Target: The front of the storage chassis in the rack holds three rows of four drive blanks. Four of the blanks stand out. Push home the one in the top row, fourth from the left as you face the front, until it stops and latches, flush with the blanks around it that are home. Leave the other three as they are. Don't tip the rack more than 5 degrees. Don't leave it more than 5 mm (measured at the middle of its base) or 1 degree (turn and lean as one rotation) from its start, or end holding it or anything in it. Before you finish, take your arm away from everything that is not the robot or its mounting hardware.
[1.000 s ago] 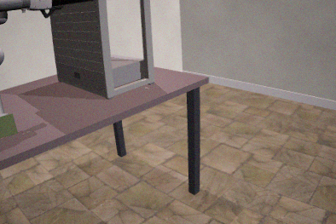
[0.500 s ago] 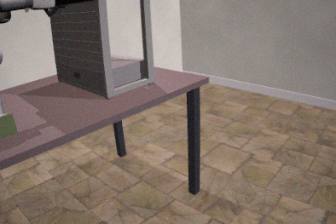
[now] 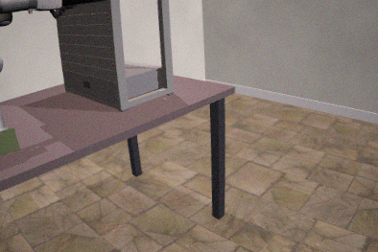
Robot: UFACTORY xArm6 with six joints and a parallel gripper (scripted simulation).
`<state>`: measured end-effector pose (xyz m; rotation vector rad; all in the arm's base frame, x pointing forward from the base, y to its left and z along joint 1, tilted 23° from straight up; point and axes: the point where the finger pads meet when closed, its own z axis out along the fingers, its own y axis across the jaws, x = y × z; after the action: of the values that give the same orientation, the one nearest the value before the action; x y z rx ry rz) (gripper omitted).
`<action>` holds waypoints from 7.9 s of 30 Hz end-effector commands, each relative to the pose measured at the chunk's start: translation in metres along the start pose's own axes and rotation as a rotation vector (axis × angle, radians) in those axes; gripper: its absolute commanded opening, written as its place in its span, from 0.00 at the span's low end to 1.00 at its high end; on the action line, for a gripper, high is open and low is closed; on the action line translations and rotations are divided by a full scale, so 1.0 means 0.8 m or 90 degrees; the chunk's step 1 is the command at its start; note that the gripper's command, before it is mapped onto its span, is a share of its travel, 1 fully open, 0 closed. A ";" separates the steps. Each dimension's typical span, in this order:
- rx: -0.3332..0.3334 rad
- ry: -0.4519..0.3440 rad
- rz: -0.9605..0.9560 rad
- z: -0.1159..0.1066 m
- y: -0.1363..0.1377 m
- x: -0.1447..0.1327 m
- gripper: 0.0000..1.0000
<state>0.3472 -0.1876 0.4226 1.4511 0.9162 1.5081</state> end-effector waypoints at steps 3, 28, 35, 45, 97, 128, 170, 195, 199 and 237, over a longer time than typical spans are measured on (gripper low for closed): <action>-0.001 0.000 -0.001 0.000 0.002 0.001 1.00; -0.001 0.000 -0.001 0.000 0.002 0.001 1.00; -0.001 0.000 -0.001 0.000 0.002 0.001 0.00; -0.001 0.000 -0.001 0.000 0.002 0.001 0.00; -0.001 0.000 -0.001 0.025 0.040 -0.027 0.00; -0.001 0.000 -0.001 0.044 0.041 -0.027 0.00; -0.001 0.000 -0.001 0.070 0.040 -0.027 0.00; -0.001 0.000 -0.001 0.077 0.040 -0.027 0.00; -0.001 0.000 -0.001 0.077 0.040 -0.027 0.00; -0.001 0.000 -0.001 0.084 0.040 -0.027 0.00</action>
<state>0.4114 -0.2228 0.4466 1.4516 0.9159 1.5074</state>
